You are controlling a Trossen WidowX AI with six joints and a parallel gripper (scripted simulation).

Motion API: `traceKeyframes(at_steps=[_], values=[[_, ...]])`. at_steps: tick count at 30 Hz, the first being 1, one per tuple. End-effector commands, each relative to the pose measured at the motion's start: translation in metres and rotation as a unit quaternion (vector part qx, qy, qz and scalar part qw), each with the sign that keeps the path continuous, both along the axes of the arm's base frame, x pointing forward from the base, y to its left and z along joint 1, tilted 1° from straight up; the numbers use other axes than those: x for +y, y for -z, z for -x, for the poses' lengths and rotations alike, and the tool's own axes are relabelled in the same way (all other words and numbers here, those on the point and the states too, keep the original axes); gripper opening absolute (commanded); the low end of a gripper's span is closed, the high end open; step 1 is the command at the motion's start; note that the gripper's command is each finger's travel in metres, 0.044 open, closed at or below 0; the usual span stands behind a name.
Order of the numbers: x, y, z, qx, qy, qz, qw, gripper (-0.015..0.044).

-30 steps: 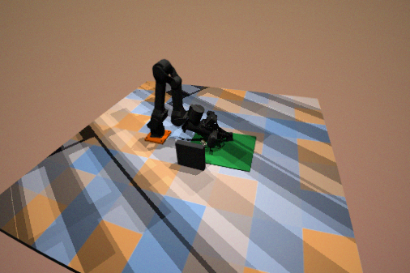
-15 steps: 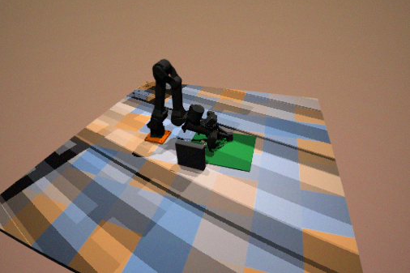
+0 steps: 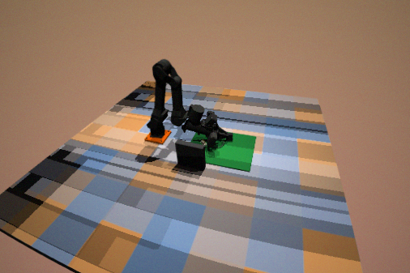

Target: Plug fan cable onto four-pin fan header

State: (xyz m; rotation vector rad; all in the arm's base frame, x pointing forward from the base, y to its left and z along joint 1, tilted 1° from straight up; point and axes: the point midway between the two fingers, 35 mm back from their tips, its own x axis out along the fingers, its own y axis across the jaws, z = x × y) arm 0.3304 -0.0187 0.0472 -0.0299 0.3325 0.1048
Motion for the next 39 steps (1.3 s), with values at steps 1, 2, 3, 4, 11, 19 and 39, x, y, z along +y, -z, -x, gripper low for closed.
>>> traceKeyframes(at_steps=[1, 2, 3, 4, 11, 19, 39], values=[[0.000, 0.000, 0.000, 0.000, 0.000, 0.000, 1.000, 0.0140], [0.000, 0.000, 0.000, 0.000, 0.000, 0.000, 1.000, 0.0140], [0.000, 0.000, 0.000, 0.000, 0.000, 0.000, 1.000, 0.0140], [0.000, 0.000, 0.000, 0.000, 0.000, 0.000, 1.000, 0.0140], [0.000, 0.000, 0.000, 0.000, 0.000, 0.000, 1.000, 0.0140], [0.000, 0.000, 0.000, 0.000, 0.000, 0.000, 1.000, 0.0140], [-0.010, -0.036, 0.028, 0.002, 0.000, 0.001, 1.000, 0.0140]])
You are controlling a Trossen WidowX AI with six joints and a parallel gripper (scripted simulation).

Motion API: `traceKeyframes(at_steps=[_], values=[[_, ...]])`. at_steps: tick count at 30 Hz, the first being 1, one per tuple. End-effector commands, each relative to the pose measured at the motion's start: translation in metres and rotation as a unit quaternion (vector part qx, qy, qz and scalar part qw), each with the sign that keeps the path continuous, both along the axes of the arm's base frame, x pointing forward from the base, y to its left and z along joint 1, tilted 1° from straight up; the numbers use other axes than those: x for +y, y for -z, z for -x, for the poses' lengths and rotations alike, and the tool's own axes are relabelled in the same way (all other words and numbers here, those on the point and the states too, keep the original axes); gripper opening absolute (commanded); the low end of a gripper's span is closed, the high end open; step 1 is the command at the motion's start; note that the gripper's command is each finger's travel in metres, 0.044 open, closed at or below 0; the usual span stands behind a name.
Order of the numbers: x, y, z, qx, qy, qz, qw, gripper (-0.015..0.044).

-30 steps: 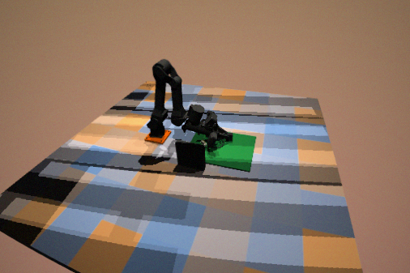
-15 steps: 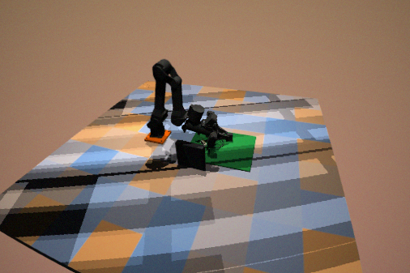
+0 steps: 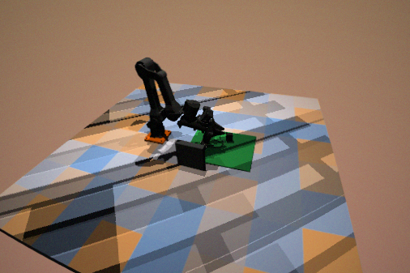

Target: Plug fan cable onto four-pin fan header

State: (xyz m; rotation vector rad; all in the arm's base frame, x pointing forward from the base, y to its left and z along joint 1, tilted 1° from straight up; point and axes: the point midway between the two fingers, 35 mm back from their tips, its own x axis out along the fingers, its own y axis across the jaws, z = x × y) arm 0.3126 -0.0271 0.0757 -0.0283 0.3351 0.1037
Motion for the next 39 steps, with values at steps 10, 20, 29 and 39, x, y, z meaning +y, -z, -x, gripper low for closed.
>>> traceKeyframes(at_steps=[10, 20, 29, 39], values=[[-0.004, -0.023, 0.037, 0.002, -0.001, 0.002, 1.000, 0.0140], [-0.002, -0.030, 0.069, 0.002, -0.001, 0.002, 1.000, 0.0140], [-0.005, -0.037, 0.060, 0.104, 0.010, -0.018, 0.994, 0.0298], [-0.004, -0.048, 0.041, 0.335, 0.020, -0.013, 0.942, 0.0440]])
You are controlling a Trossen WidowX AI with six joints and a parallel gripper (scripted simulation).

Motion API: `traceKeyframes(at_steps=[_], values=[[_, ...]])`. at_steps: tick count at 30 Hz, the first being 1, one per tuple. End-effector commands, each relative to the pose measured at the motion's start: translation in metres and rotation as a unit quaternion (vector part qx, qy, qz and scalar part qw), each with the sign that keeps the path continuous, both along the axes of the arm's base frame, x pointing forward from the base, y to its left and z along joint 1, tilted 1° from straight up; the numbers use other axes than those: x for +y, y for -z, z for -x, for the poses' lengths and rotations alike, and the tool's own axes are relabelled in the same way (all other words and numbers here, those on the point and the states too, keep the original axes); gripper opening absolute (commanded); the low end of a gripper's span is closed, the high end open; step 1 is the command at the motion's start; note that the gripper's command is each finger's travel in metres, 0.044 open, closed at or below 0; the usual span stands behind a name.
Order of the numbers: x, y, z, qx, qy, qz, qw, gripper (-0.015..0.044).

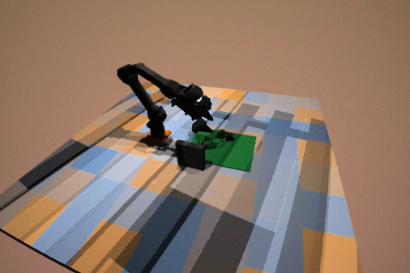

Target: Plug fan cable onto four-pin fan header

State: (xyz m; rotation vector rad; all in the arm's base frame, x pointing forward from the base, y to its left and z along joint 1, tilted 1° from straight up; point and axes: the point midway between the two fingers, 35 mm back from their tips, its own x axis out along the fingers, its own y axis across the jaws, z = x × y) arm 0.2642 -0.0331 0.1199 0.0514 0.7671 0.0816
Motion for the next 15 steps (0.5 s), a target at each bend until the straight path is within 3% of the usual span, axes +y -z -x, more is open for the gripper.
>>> traceKeyframes(at_steps=[1, 10, 15], values=[[0.002, -0.005, -0.009, 0.148, -0.004, 0.012, 0.989, 0.0440], [0.007, -0.019, -0.015, 0.351, -0.029, 0.066, 0.934, 0.0440], [0.008, -0.020, -0.016, 0.365, -0.031, 0.072, 0.928, 0.0440]])
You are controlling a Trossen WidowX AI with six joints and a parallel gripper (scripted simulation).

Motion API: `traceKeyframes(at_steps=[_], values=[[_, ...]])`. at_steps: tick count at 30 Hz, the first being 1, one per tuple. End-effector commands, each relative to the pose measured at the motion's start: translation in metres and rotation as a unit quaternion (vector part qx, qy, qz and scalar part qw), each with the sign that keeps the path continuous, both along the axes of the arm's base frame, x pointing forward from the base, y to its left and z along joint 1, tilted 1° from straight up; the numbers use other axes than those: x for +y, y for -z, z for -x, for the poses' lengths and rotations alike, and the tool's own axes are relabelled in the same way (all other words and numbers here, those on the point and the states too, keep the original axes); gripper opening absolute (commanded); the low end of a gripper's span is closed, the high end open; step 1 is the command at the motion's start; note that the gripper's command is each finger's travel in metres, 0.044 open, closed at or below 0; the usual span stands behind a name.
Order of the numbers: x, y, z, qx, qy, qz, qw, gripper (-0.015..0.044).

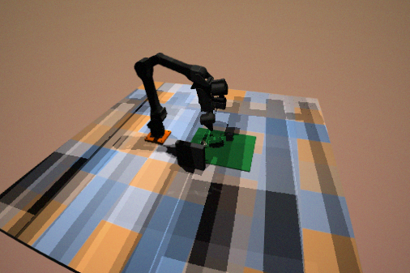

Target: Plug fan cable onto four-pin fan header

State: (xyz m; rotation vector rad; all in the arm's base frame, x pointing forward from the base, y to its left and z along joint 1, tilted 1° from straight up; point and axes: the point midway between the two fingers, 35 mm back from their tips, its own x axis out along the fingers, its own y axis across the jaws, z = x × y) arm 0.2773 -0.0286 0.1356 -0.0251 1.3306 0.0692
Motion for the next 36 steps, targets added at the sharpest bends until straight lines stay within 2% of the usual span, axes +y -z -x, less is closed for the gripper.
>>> traceKeyframes(at_steps=[1, 2, 3, 8, 17, 26, 31, 36], values=[[0.003, -0.005, -0.002, 0.094, -0.017, 0.027, 0.995, 0.0440], [0.003, -0.005, -0.002, 0.094, -0.017, 0.027, 0.995, 0.0440], [0.001, -0.002, -0.001, 0.035, -0.007, 0.010, 0.999, 0.0440], [0.001, -0.006, -0.006, 0.036, -0.008, 0.011, 0.999, 0.0440], [0.008, -0.048, -0.060, 0.061, -0.010, 0.020, 0.998, 0.0440], [0.016, -0.071, -0.091, 0.089, -0.002, 0.022, 0.996, 0.0440], [0.016, -0.061, -0.094, 0.089, -0.002, 0.022, 0.996, 0.0440], [0.015, -0.013, -0.100, 0.089, -0.002, 0.022, 0.996, 0.0440]])
